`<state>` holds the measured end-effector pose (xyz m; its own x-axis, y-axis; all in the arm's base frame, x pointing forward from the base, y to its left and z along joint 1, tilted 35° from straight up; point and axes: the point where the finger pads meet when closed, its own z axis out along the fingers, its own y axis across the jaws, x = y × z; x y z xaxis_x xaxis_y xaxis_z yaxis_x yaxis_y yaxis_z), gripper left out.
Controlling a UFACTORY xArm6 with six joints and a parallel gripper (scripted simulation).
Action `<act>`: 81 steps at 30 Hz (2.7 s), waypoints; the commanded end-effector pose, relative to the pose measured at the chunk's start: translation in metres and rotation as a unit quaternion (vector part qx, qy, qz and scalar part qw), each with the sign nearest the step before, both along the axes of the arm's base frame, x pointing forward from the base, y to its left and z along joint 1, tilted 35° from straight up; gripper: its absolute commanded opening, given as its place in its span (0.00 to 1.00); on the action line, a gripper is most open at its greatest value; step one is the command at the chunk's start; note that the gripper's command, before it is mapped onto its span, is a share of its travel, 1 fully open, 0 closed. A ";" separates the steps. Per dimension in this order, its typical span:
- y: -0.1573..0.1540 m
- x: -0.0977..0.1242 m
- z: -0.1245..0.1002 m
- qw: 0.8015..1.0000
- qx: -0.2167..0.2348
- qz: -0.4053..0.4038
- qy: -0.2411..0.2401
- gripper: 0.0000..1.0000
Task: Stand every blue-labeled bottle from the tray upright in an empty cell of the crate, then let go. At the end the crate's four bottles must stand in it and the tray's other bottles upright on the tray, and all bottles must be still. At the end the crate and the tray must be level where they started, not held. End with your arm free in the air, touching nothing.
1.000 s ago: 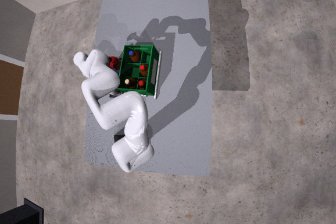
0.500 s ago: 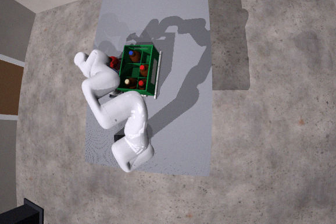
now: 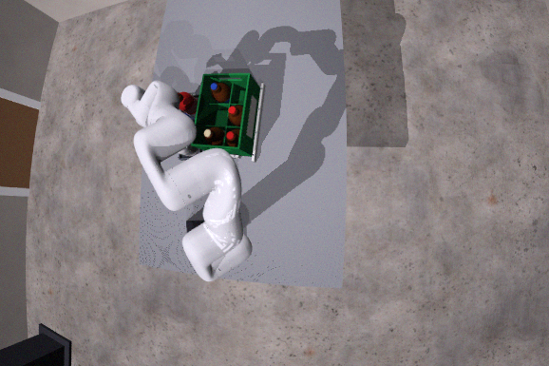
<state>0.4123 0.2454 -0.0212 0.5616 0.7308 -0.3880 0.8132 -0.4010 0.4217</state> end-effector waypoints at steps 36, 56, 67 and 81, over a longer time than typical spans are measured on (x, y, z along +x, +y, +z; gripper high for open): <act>0.002 0.001 0.001 1.000 0.001 0.001 -0.001 0.00; 0.003 0.000 0.004 1.000 0.001 0.001 -0.001 0.00; 0.008 -0.002 0.012 1.000 0.001 0.001 -0.001 0.00; 0.016 -0.004 0.024 1.000 0.001 0.001 -0.001 0.00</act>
